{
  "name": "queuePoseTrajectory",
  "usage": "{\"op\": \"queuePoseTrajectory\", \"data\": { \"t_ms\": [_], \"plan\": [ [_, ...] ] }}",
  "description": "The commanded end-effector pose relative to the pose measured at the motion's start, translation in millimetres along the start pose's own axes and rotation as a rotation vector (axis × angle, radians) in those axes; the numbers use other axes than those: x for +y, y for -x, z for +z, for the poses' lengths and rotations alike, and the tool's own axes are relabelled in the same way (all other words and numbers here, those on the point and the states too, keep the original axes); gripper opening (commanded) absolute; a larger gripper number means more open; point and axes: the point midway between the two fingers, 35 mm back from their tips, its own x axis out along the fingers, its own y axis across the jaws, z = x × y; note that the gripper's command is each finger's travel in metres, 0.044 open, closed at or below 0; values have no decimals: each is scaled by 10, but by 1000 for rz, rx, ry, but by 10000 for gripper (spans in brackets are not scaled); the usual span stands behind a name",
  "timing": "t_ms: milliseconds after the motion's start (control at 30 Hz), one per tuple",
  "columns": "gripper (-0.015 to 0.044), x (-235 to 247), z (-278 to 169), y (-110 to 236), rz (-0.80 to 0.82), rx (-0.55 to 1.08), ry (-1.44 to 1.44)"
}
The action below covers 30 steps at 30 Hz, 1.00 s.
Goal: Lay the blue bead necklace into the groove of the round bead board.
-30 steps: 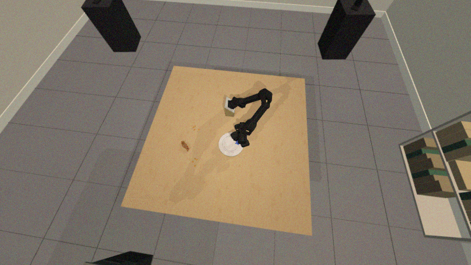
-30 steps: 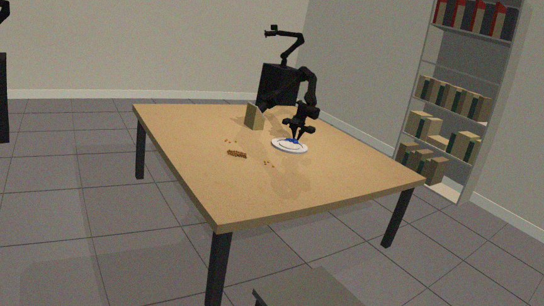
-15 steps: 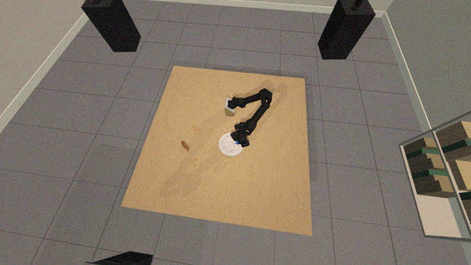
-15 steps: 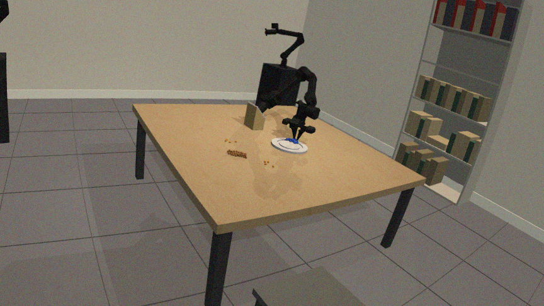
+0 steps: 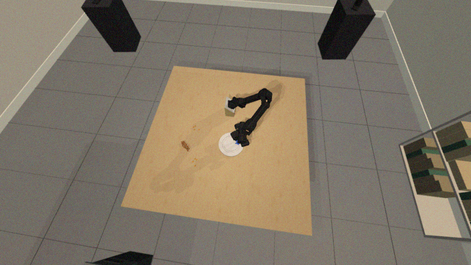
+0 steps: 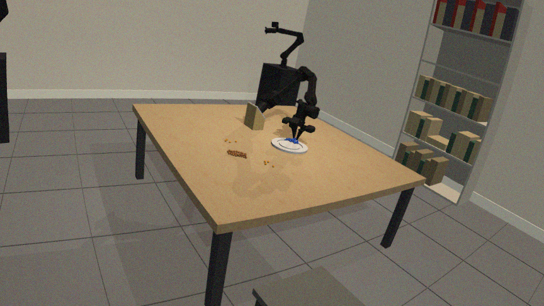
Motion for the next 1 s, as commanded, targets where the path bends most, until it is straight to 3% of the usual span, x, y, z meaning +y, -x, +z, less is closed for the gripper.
{"op": "queuePoseTrajectory", "data": {
  "t_ms": [0, 267, 967],
  "plan": [
    [0, 24, 4, 129, 9, -2, 4],
    [0, 13, 23, 207, 8, -2, 2],
    [0, -174, 657, 207, 7, -5, 2]
  ]
}}
